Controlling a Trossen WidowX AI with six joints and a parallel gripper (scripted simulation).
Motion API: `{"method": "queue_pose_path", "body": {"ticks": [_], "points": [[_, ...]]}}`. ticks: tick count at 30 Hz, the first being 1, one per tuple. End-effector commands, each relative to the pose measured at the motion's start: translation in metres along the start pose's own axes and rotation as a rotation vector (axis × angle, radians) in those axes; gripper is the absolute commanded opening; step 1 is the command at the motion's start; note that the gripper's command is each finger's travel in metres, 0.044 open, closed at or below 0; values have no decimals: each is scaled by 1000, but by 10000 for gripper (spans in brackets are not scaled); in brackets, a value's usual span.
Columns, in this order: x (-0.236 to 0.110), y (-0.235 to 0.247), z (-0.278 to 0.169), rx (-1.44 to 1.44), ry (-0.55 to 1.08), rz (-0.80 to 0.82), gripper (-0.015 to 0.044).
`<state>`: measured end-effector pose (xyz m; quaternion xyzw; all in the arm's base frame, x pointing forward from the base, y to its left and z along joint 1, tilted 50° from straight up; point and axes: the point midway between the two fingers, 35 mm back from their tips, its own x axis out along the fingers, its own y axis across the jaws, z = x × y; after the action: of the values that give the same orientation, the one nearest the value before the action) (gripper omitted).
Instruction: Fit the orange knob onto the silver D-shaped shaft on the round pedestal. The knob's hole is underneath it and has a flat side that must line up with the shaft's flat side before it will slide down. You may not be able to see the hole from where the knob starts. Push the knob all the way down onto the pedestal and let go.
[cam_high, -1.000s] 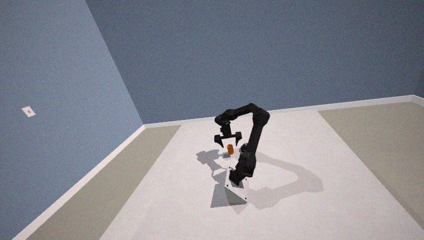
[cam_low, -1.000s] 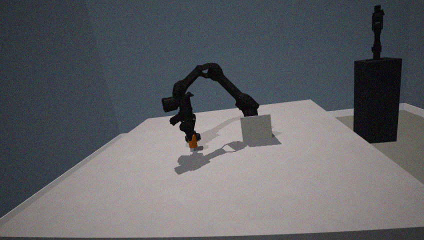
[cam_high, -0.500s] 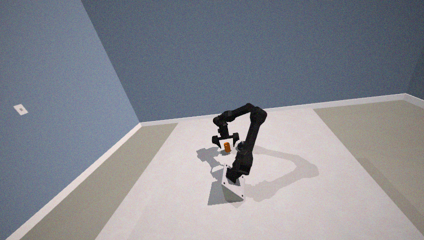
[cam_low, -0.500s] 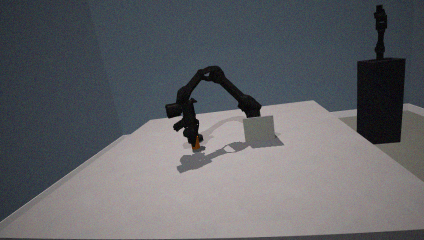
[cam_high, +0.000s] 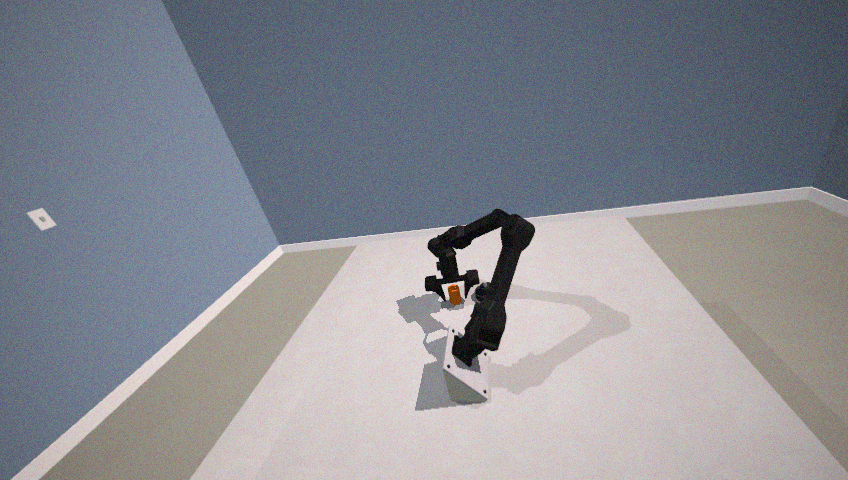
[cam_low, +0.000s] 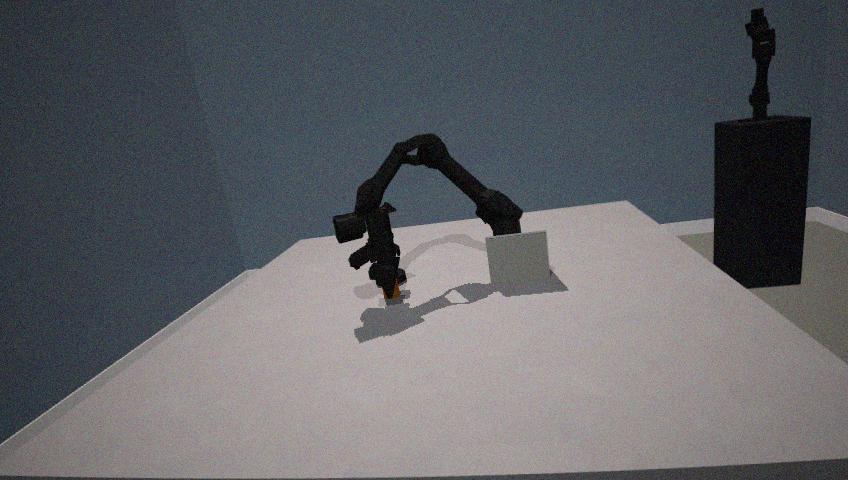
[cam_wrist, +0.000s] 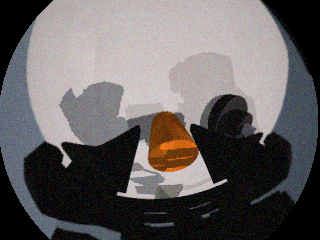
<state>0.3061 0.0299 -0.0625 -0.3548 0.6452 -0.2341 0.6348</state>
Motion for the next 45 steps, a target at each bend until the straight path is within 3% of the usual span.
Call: {"method": "queue_pose_path", "body": {"ticks": [1,4,10,16,40,45], "points": [[0,0,0,-7,-3,-3,256],[0,0,0,-7,-3,-3,177],[0,0,0,-7,-3,-3,138],[-16,4,6,-8,-5,1,0],[-137,16,13,-8,-4,3,0],[-140,16,12,-8,-4,4,0]]}}
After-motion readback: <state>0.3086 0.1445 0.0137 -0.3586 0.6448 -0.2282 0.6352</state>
